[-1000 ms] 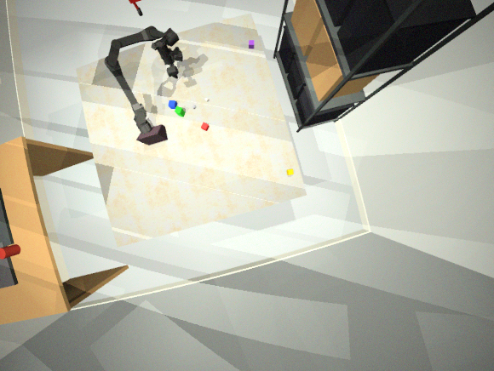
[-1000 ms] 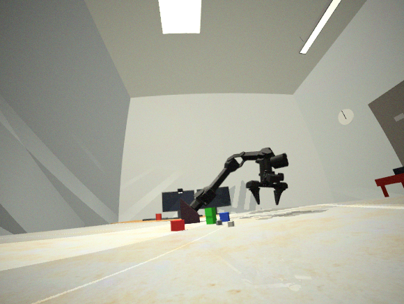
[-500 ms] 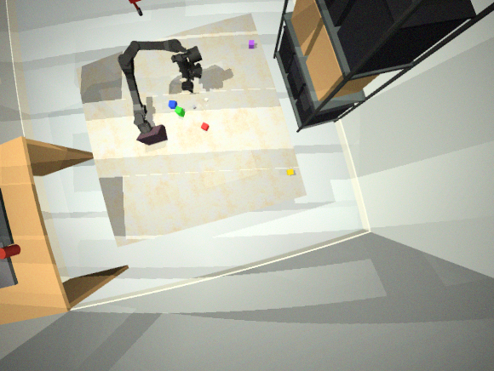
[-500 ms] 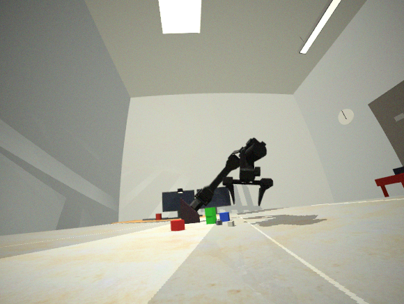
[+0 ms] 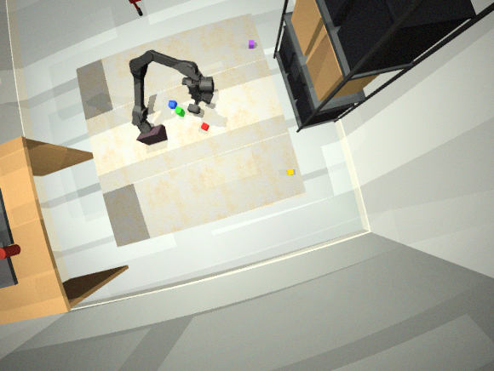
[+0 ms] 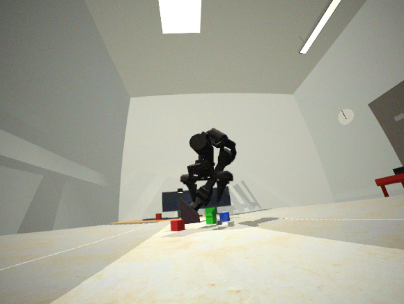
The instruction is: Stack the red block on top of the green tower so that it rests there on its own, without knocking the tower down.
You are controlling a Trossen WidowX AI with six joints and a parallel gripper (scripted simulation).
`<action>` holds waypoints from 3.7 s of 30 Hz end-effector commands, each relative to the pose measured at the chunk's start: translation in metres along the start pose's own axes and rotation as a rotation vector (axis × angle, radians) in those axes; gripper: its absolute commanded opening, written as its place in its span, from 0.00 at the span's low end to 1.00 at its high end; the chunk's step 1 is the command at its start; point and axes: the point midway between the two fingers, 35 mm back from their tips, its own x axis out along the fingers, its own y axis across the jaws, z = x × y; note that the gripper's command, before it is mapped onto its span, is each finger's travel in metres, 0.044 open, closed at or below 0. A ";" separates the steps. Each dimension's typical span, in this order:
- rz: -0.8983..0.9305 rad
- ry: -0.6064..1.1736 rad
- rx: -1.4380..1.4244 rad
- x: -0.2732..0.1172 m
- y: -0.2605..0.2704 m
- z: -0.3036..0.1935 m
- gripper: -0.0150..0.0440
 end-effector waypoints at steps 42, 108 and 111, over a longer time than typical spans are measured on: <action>0.115 0.031 0.194 0.071 -0.096 0.033 1.00; 0.112 0.030 0.194 -0.009 -0.106 0.034 0.25; 0.111 0.030 0.195 -0.022 -0.108 0.035 0.25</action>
